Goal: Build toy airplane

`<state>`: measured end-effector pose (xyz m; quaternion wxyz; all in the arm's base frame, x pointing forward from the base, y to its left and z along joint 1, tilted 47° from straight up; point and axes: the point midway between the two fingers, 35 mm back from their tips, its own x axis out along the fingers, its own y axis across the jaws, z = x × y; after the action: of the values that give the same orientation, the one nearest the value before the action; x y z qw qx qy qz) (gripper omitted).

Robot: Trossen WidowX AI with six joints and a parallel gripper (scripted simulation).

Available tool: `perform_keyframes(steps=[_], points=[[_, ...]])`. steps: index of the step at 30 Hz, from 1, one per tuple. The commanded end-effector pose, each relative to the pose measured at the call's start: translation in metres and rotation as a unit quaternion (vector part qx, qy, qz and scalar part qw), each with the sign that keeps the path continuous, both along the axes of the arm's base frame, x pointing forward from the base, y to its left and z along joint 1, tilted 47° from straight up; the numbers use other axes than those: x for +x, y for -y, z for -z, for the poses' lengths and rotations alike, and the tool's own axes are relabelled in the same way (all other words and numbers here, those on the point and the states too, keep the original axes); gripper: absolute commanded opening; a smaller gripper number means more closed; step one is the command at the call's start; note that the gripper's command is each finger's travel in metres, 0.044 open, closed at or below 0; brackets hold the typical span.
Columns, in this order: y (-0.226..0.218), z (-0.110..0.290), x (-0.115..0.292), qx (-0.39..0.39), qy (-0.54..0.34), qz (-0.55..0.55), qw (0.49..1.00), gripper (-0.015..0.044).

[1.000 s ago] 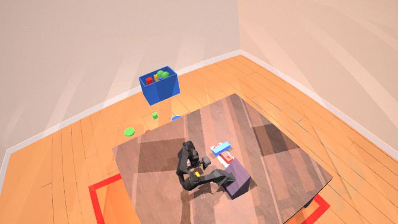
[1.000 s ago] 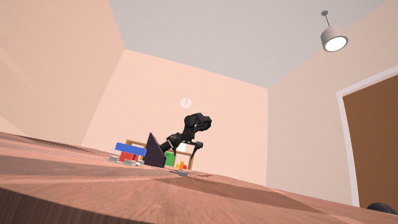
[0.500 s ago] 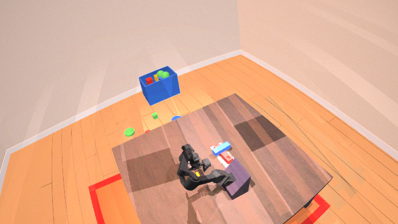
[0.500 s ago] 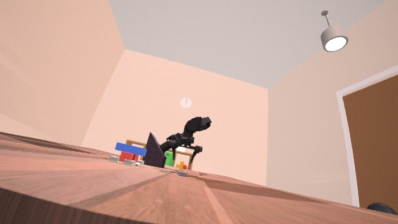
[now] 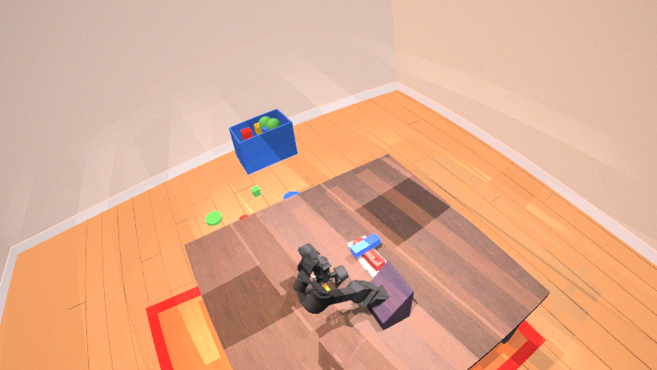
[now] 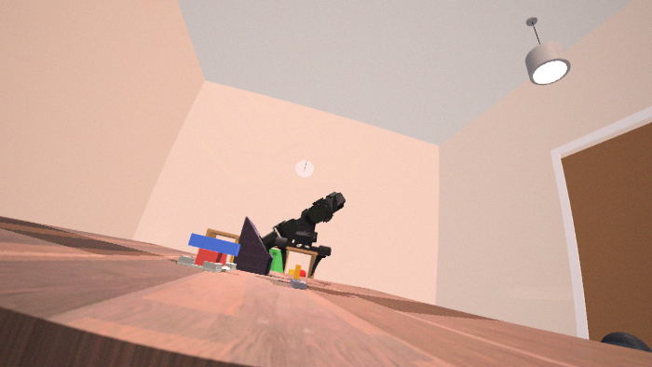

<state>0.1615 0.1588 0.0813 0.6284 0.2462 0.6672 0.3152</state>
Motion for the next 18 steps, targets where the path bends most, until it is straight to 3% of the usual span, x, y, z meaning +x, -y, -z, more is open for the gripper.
perform_keyframes(steps=[1,4,18], points=[[-0.0043,0.0059,-0.0019,-0.002,-0.002,0.001,1.0,0.044],[-0.006,0.0072,-0.0024,-0.002,-0.002,0.001,1.0,0.044],[-0.006,0.0072,-0.0024,-0.002,-0.002,0.001,1.0,0.0073]])
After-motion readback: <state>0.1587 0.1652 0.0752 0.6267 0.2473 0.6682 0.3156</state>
